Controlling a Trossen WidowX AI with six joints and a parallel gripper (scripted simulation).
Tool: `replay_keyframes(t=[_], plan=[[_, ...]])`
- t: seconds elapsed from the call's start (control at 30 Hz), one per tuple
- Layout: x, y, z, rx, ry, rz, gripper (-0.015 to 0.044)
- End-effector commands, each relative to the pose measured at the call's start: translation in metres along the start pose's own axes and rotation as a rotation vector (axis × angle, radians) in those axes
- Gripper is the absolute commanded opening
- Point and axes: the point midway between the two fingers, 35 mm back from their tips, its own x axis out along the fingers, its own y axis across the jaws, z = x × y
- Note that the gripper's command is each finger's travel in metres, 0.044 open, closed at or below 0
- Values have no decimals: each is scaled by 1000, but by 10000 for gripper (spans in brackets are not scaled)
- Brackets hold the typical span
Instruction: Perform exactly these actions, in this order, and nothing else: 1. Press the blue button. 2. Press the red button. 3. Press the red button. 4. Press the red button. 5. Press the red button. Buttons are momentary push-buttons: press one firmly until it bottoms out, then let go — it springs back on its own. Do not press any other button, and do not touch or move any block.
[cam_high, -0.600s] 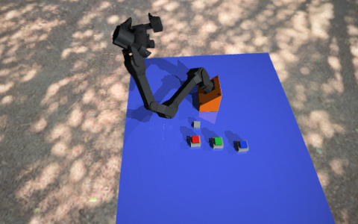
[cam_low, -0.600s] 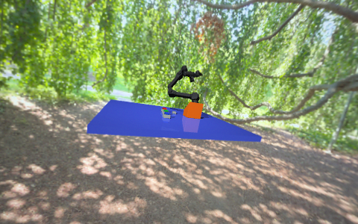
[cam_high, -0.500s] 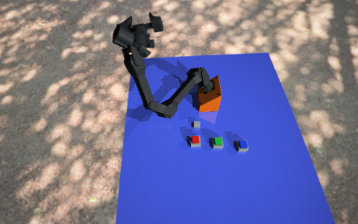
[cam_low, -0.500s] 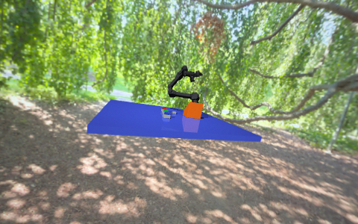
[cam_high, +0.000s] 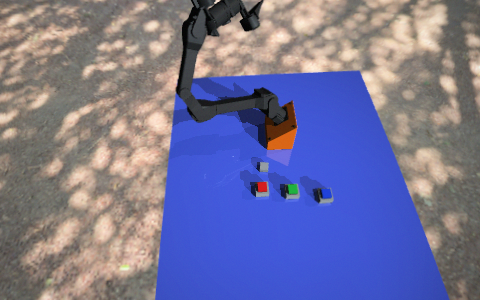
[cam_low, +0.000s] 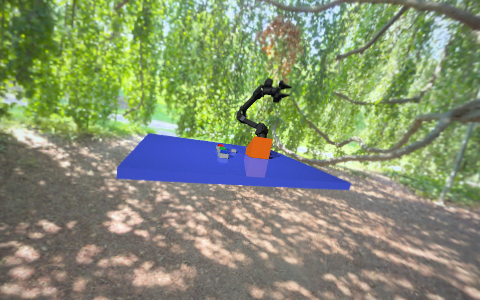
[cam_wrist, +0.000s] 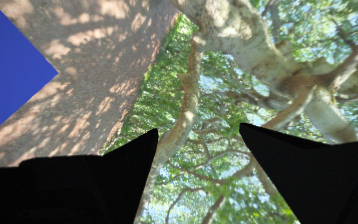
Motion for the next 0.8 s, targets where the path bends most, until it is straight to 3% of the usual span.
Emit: replay_keyframes(t=[0.0,0.37,0.77], plan=[[32,28,-64,370,215,158,400],[48,132,-195,1142,750,349,400],[-7,278,-287,1890,1459,322,400]])
